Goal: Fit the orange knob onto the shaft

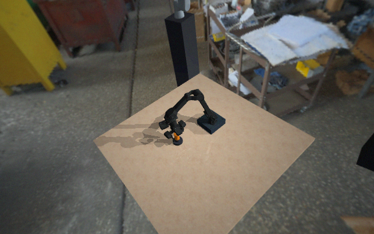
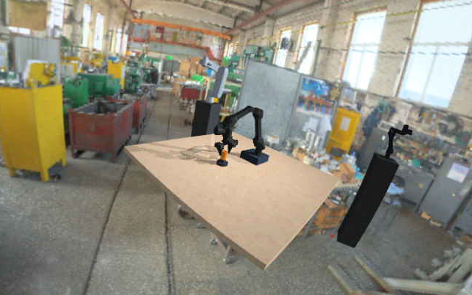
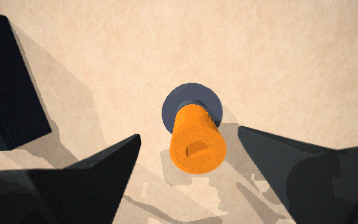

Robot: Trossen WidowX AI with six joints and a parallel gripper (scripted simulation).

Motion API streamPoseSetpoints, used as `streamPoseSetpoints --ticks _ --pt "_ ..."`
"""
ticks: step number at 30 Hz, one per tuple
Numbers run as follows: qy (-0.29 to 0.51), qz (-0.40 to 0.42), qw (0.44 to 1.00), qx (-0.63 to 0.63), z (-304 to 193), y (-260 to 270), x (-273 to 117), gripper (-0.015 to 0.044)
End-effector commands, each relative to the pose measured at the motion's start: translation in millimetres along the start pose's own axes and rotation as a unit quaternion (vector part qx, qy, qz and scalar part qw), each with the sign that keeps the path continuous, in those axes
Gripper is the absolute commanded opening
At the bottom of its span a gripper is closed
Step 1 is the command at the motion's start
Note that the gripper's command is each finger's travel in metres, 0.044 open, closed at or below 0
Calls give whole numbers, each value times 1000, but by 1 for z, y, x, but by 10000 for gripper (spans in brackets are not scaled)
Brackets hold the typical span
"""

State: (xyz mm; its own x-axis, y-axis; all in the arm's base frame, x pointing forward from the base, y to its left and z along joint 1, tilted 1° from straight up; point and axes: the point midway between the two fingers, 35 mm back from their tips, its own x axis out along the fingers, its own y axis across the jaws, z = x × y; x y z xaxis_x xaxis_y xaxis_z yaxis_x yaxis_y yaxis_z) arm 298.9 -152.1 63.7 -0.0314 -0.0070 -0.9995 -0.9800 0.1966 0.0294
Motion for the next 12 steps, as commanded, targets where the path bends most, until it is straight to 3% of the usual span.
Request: streamPoseSetpoints --ticks 1,12 --pt "5 -20 1000 1 -1 -2 -58 440" --pt "5 -20 1000 2 -1 -3 -68 440"
